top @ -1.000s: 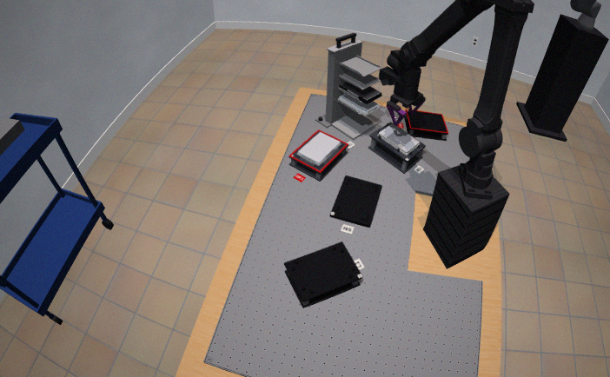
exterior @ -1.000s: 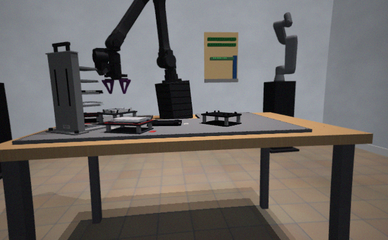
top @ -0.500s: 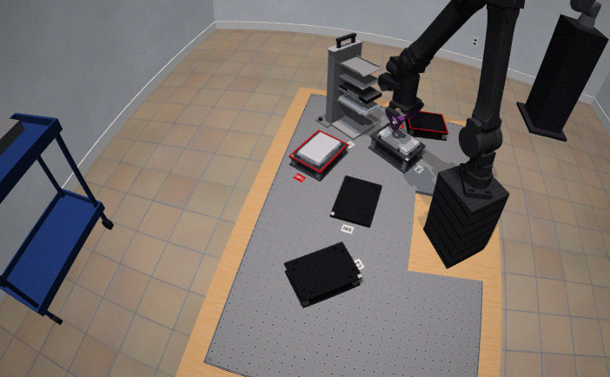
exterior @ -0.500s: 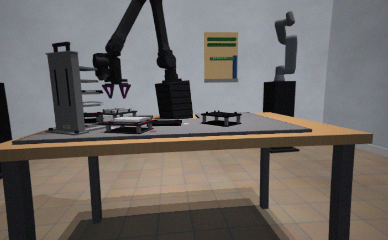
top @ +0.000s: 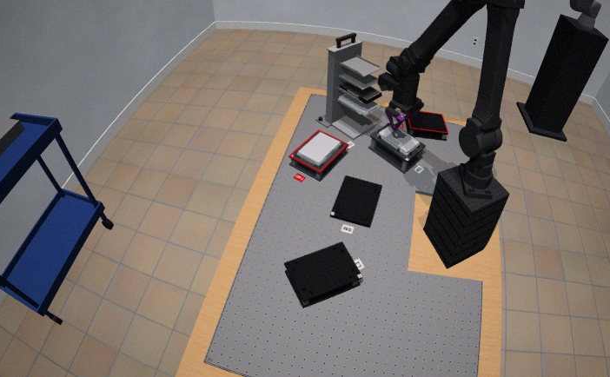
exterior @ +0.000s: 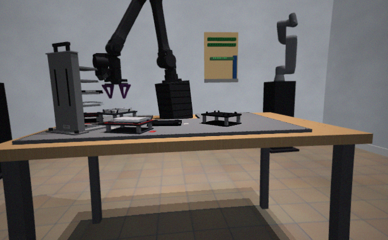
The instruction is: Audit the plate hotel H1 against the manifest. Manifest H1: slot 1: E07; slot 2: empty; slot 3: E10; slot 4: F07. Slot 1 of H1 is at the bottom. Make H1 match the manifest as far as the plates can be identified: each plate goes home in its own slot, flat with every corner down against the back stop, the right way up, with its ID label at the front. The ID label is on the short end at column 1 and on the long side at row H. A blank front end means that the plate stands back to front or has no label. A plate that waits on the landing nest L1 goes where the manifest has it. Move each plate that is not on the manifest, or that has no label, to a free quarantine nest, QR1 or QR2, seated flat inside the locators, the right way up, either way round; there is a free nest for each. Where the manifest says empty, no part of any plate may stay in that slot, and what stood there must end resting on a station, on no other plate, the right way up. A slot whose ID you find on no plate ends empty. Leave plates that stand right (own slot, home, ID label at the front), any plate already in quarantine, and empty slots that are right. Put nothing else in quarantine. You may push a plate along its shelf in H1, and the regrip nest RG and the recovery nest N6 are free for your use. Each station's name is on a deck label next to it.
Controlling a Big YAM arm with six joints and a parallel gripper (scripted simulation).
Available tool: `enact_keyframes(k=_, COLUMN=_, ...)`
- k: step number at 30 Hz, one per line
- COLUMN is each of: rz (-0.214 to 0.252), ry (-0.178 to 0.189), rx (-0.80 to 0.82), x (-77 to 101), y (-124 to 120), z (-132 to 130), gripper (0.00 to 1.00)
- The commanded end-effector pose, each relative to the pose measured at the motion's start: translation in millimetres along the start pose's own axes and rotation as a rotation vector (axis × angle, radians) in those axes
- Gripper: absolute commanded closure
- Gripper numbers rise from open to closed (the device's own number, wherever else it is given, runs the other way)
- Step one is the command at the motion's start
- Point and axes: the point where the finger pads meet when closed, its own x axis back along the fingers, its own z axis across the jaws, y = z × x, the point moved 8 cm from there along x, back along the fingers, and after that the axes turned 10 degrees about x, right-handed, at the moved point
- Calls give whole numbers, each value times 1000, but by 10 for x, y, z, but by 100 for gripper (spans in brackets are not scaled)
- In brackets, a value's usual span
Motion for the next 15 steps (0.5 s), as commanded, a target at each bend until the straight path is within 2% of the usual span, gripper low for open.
enact_keyframes(k=1, rz=-16, ry=-7, rx=-12, x=-8, y=20, z=-19, gripper=0)
enact_keyframes(k=15, rz=-11, ry=-4, rx=-12, x=-216, y=15, z=-17, gripper=0)
